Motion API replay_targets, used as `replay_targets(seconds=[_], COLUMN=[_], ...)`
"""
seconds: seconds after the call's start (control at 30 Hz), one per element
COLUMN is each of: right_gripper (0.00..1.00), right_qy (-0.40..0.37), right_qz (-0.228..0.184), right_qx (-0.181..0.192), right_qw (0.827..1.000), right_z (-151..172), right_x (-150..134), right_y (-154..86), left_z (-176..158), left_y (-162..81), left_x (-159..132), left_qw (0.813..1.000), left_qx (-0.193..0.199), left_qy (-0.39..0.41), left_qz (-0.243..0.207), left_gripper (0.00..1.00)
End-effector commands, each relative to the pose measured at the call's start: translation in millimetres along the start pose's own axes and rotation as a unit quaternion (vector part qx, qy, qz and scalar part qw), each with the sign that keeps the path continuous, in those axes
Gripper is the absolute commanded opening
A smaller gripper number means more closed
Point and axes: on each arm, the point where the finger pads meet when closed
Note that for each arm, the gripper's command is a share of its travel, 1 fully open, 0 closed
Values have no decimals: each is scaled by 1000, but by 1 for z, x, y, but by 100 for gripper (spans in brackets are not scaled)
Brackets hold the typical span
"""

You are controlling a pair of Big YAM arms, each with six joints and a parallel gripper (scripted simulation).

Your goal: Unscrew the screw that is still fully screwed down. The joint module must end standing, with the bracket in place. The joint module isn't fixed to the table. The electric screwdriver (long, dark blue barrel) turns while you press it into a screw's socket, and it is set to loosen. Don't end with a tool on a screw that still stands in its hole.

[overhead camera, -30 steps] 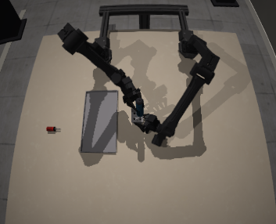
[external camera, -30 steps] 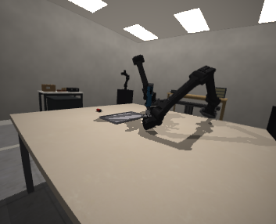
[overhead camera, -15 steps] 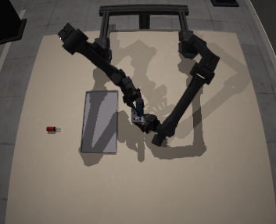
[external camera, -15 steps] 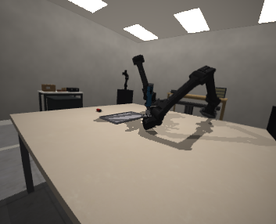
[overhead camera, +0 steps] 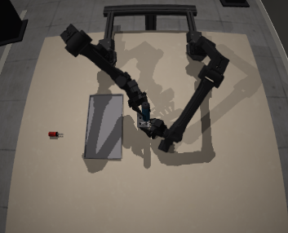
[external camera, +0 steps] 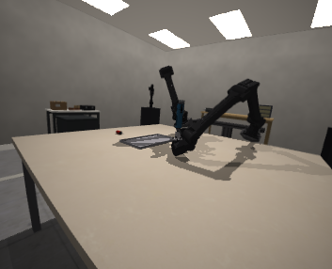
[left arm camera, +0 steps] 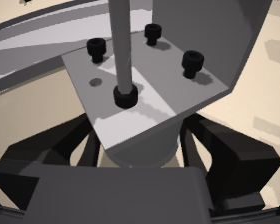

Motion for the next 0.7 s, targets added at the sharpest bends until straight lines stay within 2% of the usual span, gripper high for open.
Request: replay_targets(seconds=[0.0, 0.67], right_gripper=[42, 42], right_qy=[3, 7], right_qz=[-12, -17], right_qx=[-1, -7], right_qw=[1000, 1000], right_z=[0, -6], right_x=[7, 5], right_y=[5, 10], left_z=[11, 11], left_y=[-4, -4], left_x=[4, 4], left_qw=[1000, 1000], left_qx=[7, 7], left_qy=[13, 13], left_qz=[3, 3], left_gripper=[59, 59])
Point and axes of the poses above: on each arm, the point where the finger pads meet when closed, its own y axis out along the fingers, its own z axis across the jaws, x = y × z, and after that the axes turned 13 degrees about y, right-handed
